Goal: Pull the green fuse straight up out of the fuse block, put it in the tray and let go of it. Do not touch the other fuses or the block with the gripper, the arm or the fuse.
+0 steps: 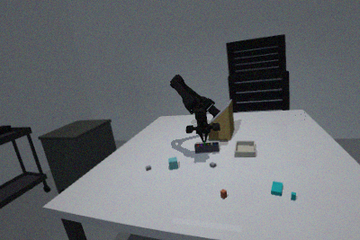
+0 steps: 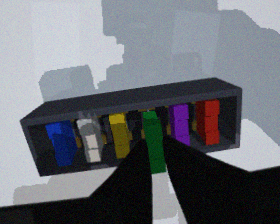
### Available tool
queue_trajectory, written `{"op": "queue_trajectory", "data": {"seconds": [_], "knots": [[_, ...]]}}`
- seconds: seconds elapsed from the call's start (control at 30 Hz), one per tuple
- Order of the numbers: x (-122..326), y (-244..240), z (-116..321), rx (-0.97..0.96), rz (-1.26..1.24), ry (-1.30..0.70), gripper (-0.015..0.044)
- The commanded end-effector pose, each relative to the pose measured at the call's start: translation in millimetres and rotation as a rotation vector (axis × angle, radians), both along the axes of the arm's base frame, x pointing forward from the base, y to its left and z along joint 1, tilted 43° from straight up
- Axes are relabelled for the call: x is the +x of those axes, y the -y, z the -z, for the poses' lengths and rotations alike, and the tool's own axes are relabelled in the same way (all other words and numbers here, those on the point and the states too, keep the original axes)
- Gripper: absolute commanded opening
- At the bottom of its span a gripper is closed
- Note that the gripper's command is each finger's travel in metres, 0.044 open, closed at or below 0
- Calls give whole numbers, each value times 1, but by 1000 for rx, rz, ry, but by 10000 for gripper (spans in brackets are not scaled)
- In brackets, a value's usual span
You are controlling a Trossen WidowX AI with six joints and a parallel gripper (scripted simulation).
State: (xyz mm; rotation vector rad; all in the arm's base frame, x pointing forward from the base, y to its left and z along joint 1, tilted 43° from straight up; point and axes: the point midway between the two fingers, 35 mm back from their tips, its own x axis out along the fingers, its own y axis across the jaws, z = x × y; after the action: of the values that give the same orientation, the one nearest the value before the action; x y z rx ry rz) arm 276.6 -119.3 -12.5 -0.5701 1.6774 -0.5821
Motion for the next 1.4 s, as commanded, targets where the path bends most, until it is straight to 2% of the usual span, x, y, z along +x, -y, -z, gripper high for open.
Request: {"op": "queue_trajectory", "data": {"seconds": [0.0, 1.37], "knots": [[1, -2, -2, 3, 2, 6, 0], [6, -22, -25, 3, 0, 5, 0]]}}
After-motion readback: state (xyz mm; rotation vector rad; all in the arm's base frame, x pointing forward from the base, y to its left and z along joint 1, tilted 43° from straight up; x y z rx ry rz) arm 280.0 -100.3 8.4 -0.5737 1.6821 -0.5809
